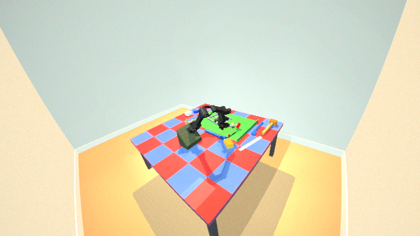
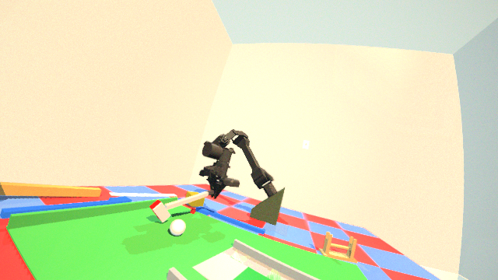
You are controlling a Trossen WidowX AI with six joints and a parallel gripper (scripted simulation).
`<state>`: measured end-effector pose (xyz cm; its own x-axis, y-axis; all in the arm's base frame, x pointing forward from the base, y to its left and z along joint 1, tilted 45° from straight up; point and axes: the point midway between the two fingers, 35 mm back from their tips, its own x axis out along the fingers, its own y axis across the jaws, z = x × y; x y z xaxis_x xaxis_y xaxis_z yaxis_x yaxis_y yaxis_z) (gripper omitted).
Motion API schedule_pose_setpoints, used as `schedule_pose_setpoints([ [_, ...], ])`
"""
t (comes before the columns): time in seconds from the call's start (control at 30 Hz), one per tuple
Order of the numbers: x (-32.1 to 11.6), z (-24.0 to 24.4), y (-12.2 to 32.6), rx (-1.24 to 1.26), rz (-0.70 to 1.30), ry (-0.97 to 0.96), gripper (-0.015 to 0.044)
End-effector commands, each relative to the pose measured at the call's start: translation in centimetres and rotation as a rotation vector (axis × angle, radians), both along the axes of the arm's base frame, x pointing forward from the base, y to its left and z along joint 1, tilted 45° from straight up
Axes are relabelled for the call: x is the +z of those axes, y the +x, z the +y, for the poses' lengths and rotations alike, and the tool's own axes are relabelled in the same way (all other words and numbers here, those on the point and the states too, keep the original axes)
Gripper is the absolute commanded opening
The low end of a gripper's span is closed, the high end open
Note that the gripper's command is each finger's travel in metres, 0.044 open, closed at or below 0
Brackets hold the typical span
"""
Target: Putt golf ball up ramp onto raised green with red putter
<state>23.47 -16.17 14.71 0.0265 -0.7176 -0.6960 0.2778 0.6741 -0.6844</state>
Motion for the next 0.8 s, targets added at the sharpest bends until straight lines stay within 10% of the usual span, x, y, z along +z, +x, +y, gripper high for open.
schedule_pose_setpoints([
  [0.0,-0.5,-0.1,0.0,0.007,0.006,0.006,0.0000],
  [0.77,1.7,-2.1,-0.8,0.007,0.006,0.004,0.0000],
])
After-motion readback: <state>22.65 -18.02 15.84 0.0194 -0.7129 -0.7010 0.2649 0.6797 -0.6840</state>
